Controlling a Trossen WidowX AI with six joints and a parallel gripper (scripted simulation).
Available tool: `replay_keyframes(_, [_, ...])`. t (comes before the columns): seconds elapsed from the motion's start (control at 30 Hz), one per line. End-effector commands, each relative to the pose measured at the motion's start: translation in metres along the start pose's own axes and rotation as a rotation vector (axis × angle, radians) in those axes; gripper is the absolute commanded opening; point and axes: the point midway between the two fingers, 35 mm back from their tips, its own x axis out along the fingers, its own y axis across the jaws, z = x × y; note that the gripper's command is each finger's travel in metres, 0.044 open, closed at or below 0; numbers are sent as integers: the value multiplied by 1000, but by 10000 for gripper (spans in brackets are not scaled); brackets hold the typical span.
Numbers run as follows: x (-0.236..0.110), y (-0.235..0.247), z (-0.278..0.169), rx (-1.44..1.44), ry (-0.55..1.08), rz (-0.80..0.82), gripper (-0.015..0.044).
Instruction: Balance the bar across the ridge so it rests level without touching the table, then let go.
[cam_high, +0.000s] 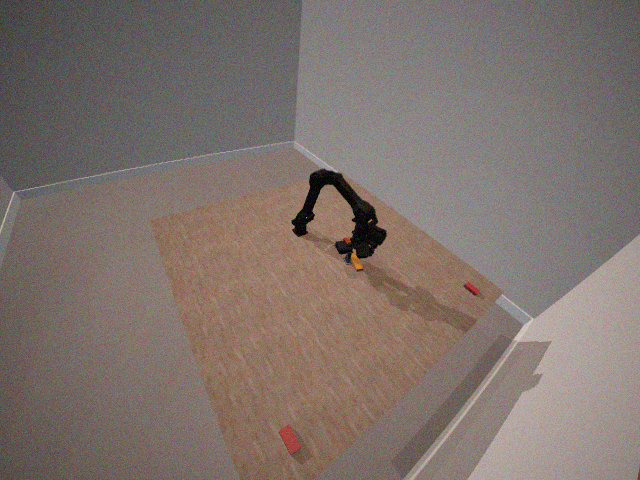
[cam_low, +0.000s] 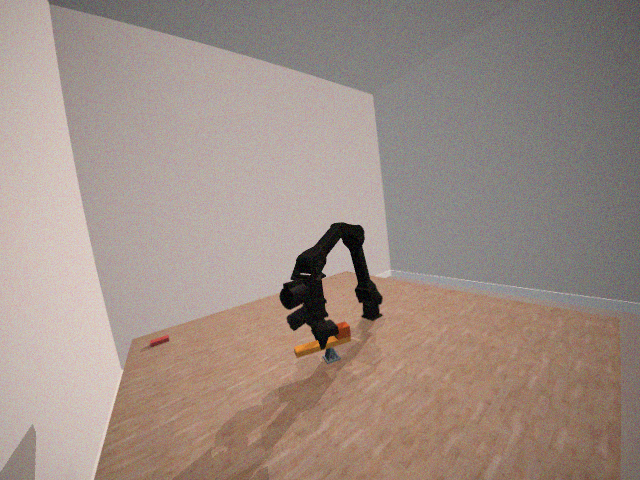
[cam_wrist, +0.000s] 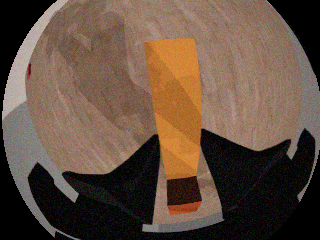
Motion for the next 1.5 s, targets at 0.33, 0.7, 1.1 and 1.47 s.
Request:
replay_keyframes(0.33, [0,0,0,0,0,0,211])
replay_keyframes(0.7, [0,0,0,0,0,0,440])
replay_keyframes(1.1, [-100,0,0,0,0,0,440])
replay_keyframes(1.47, [-100,0,0,0,0,0,440])
